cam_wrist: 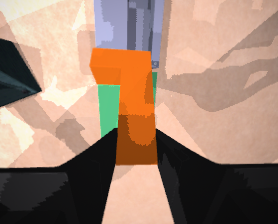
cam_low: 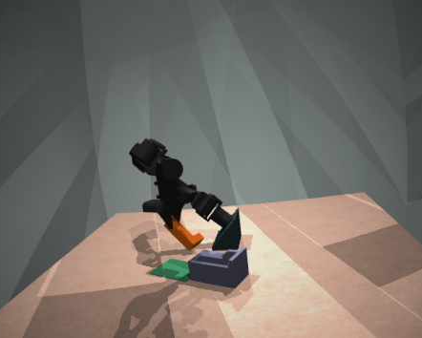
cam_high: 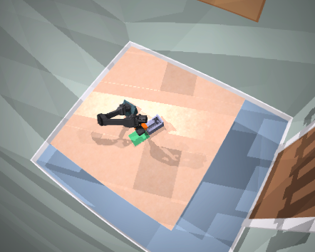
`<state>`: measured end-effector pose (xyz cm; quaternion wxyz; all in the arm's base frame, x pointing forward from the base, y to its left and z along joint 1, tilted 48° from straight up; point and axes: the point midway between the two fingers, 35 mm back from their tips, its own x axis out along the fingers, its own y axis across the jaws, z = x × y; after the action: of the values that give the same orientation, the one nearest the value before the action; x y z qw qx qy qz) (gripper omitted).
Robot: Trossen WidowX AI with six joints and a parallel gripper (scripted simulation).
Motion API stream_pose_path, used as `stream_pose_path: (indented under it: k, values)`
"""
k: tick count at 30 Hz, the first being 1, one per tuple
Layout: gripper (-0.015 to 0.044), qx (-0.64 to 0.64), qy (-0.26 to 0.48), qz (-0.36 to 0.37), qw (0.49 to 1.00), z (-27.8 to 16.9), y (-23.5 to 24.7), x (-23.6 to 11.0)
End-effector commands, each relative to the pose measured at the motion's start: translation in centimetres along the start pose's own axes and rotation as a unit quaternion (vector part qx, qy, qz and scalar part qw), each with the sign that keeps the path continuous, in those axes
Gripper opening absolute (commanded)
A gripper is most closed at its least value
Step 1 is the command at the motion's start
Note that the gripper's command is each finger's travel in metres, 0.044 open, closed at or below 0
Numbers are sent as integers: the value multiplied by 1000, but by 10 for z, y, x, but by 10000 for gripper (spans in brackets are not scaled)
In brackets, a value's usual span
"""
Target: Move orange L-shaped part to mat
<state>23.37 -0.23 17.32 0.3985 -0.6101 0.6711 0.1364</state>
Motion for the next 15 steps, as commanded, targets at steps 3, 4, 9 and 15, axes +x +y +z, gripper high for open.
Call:
stream_pose_path:
  k: [3, 4, 9, 15]
  values:
    - [0, -4, -10, -12, 1000, -23, 3, -1]
    - [0, -4, -12, -14, 1000, -27, 4, -1]
    - [0, -4, -19, -21, 1000, -40, 6, -2]
    - [0, 2, -10, -10, 1000, -35, 4, 3]
